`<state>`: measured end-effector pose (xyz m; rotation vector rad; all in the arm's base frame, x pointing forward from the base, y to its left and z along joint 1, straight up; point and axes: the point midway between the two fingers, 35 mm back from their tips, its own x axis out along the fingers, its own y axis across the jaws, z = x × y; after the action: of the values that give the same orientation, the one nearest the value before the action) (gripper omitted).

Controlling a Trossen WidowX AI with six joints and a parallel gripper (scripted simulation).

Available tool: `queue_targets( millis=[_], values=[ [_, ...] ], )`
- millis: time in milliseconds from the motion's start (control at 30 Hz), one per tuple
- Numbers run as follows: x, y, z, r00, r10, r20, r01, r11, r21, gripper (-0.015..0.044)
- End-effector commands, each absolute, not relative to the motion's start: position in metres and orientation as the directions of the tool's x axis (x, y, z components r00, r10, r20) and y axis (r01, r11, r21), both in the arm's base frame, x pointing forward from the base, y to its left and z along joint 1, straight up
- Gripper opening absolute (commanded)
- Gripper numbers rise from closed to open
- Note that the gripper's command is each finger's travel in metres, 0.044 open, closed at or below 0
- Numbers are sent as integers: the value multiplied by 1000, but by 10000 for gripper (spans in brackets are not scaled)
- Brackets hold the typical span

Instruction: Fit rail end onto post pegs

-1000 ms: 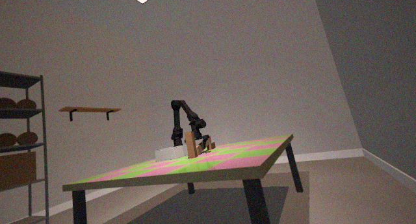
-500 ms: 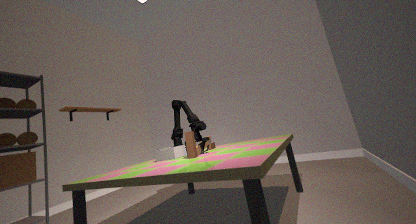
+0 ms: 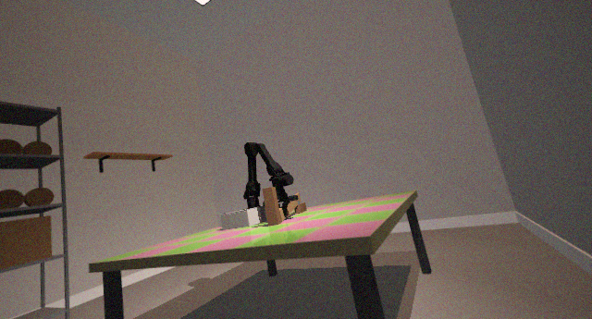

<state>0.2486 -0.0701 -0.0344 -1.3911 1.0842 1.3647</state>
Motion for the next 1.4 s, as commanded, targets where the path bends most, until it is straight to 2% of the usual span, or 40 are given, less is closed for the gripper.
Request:
queue_targets(
  millis=[0, 1367],
  values=[
    [249, -70, -35, 16, -3, -1000, -972, -233, -14, 0],
    [249, -70, -20, 16, -3, -1000, -972, -233, -15, 0]
  ],
)
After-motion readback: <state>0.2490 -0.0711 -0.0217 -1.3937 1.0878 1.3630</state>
